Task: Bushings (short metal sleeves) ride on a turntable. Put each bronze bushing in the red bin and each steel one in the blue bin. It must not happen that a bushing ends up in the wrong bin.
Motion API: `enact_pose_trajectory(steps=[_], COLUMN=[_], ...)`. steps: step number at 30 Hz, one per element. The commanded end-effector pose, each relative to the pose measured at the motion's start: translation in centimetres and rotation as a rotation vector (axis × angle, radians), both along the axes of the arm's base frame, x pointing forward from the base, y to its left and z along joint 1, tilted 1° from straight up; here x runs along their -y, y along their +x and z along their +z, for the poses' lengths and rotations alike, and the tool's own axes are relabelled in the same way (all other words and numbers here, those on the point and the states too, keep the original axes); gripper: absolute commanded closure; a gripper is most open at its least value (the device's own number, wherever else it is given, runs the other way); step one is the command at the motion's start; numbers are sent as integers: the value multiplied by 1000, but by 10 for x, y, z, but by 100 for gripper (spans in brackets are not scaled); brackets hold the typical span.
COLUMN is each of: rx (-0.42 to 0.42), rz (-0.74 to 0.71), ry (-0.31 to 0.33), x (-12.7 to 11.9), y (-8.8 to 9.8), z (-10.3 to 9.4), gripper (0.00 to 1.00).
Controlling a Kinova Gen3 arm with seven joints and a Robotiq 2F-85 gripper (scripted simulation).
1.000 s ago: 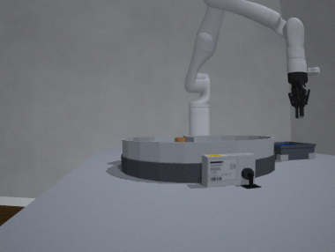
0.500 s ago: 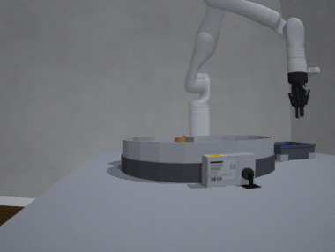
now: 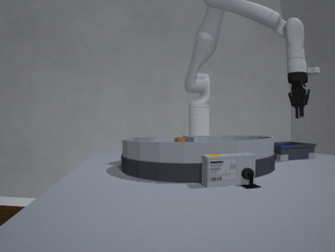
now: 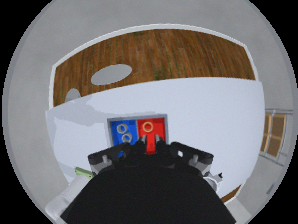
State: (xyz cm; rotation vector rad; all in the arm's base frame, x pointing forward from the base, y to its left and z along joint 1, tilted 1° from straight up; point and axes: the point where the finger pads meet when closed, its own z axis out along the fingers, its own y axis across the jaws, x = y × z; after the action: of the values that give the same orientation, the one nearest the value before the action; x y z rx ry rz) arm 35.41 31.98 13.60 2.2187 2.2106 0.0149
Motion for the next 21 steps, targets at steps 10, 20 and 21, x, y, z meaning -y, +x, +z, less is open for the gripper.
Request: enact_pose_trajectory(steps=[10, 20, 21], rx=[2, 2, 2], rz=[0, 0, 0], ry=[1, 1, 1], x=[21, 95, 105], y=[-1, -7, -8], z=[0, -2, -2], gripper=[86, 86, 86])
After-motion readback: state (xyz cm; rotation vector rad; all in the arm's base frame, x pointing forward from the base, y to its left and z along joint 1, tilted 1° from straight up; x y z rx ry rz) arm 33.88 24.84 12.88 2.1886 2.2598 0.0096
